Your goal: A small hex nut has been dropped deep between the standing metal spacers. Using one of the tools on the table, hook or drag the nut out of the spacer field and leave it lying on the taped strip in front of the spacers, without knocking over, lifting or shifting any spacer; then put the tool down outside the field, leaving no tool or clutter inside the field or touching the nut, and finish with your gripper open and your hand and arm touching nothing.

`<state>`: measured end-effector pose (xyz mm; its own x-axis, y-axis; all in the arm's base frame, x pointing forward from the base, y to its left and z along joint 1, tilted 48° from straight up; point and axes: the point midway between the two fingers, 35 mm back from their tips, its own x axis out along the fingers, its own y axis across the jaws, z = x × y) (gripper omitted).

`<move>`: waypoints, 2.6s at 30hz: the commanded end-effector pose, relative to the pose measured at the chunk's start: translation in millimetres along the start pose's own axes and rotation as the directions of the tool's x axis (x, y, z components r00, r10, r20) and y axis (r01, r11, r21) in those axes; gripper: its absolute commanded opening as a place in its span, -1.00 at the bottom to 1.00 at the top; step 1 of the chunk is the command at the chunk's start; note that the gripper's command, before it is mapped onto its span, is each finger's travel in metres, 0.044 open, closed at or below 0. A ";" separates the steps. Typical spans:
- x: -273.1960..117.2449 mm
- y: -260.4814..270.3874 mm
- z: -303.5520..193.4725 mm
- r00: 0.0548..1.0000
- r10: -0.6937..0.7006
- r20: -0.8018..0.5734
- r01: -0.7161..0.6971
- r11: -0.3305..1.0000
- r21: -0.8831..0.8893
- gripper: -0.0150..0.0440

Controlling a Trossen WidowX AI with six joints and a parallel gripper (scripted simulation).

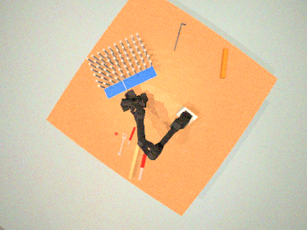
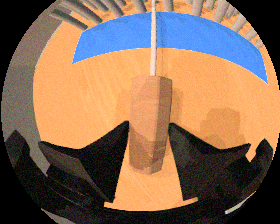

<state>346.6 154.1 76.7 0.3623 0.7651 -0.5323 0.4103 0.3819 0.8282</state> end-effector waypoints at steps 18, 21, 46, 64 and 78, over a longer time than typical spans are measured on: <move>-4.7 -0.2 -13.5 1.000 0.000 0.001 0.000 1.000 0.005 -0.49; -5.2 -0.2 -15.2 1.000 0.000 0.001 0.000 1.000 0.005 -0.49; -9.3 -0.3 -29.3 1.000 -0.003 0.001 0.003 1.000 0.005 -0.49; -12.2 -0.2 -39.4 1.000 -0.003 0.000 0.003 1.000 0.005 -0.49; -14.4 -0.1 -47.0 1.000 -0.003 0.000 0.003 1.000 0.005 -0.49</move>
<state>304.8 167.6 91.7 0.3585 0.7658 -0.5339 0.4117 0.3836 0.8267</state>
